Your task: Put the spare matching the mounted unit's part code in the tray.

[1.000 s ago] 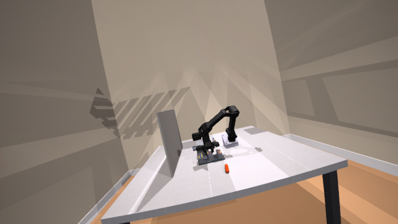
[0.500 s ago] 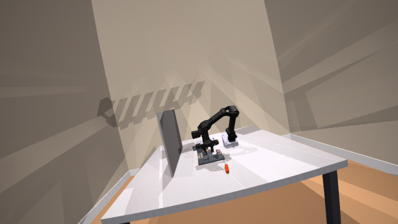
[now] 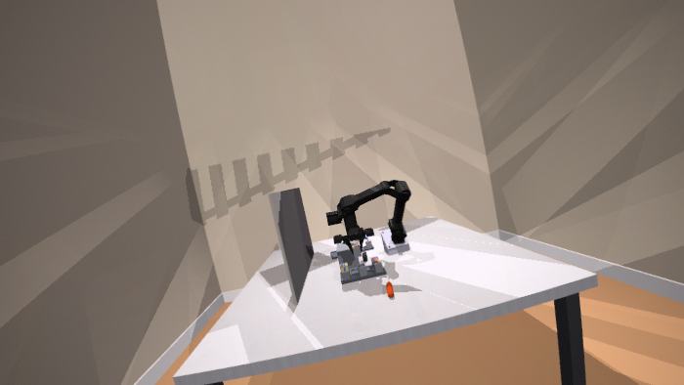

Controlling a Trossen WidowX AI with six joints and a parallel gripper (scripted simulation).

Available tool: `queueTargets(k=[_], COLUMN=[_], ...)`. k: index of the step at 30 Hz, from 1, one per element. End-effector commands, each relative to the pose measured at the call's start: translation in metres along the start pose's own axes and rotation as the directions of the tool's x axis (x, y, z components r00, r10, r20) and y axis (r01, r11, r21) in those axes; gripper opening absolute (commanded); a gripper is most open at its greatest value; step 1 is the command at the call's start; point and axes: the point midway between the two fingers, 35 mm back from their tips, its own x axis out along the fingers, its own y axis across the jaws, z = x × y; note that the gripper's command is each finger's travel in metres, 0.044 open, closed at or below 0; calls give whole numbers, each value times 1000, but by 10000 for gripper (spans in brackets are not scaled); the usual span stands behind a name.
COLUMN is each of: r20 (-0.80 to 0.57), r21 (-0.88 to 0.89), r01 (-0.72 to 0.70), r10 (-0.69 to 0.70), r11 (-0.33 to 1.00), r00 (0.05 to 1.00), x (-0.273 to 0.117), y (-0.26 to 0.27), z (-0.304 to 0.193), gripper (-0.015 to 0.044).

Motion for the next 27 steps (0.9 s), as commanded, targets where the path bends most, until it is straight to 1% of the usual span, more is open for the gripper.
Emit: queueTargets(k=[1, 2, 4, 17, 23, 27], r20=[4, 0, -1, -9, -10, -16], r21=[-4, 0, -2, -15, -15, -7], r01=[5, 0, 5, 48, 50, 51], r10=[-5, 0, -5, -48, -50, -52], r11=[1000, 1000, 1000, 999, 999, 999], r00=[1000, 1000, 1000, 999, 999, 999], x=[-4, -1, -8, -73, -77, -80], y=[0, 0, -1, -4, -5, -15], z=[1, 0, 0, -5, -7, -16], gripper=[0, 0, 0, 0, 0, 0])
